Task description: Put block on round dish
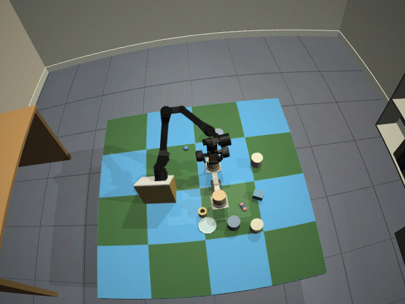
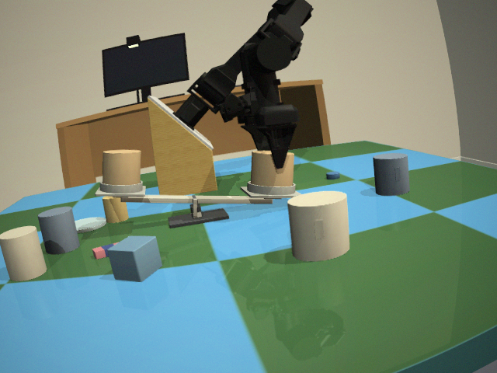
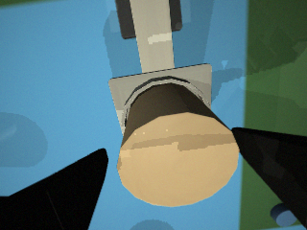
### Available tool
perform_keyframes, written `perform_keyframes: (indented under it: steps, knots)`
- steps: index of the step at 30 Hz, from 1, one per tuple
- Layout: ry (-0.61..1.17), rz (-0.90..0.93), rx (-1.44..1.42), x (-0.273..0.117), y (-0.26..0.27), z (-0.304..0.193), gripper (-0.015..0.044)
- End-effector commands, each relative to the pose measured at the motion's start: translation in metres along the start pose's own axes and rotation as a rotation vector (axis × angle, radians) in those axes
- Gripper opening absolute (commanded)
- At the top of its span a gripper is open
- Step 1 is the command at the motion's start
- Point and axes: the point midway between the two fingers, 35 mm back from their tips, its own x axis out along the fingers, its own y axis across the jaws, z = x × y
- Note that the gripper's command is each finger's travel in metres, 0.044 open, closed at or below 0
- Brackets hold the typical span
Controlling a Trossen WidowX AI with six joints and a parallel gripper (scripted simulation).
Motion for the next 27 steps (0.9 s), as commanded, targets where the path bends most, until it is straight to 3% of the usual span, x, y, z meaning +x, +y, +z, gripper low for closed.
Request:
perform_keyframes:
  steps: [1,13,16,25,27]
  knots:
    - [-0.004,-0.004,0.008,0.008,-0.001,0.001,0.044]
    - [0.001,-0.002,0.007,0.024,-0.003,0.0,0.044]
    - [0.001,-0.002,0.007,0.024,-0.003,0.0,0.0361]
    - [0.001,-0.002,0.007,0.024,-0.003,0.0,0.0301]
    - [0.001,-0.002,0.007,0.024,-0.003,0.0,0.0249]
